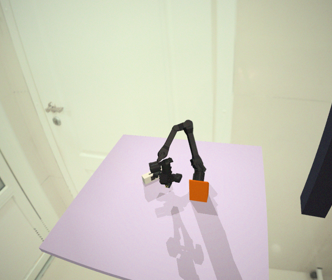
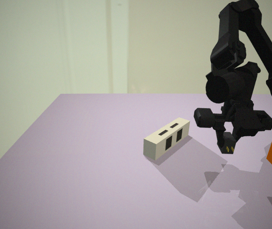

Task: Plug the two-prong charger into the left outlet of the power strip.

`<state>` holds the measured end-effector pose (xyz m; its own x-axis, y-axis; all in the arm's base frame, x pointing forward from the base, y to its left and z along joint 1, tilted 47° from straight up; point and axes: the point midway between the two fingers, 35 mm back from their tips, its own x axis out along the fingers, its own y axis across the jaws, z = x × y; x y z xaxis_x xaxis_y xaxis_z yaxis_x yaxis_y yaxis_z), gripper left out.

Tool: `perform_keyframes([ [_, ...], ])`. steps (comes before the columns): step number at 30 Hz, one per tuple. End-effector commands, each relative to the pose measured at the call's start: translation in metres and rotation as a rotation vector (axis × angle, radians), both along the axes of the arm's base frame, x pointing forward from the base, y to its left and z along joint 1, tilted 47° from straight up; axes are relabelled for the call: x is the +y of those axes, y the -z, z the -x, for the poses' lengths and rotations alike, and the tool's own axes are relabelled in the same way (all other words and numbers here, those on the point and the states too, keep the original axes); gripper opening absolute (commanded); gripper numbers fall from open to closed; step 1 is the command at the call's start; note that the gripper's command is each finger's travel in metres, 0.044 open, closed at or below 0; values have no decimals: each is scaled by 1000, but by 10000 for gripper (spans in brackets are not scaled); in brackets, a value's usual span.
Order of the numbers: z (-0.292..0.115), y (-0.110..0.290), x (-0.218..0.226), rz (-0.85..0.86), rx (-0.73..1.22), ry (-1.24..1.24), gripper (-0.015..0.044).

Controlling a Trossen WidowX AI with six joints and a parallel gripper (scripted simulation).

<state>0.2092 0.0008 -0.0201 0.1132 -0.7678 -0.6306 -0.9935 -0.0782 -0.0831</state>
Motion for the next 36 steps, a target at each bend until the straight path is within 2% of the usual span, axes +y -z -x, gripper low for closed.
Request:
perform_keyframes([
  [1,-3,0,1,-17,-49,45,0],
  [36,-23,8,-4,-113,-507,467,0],
])
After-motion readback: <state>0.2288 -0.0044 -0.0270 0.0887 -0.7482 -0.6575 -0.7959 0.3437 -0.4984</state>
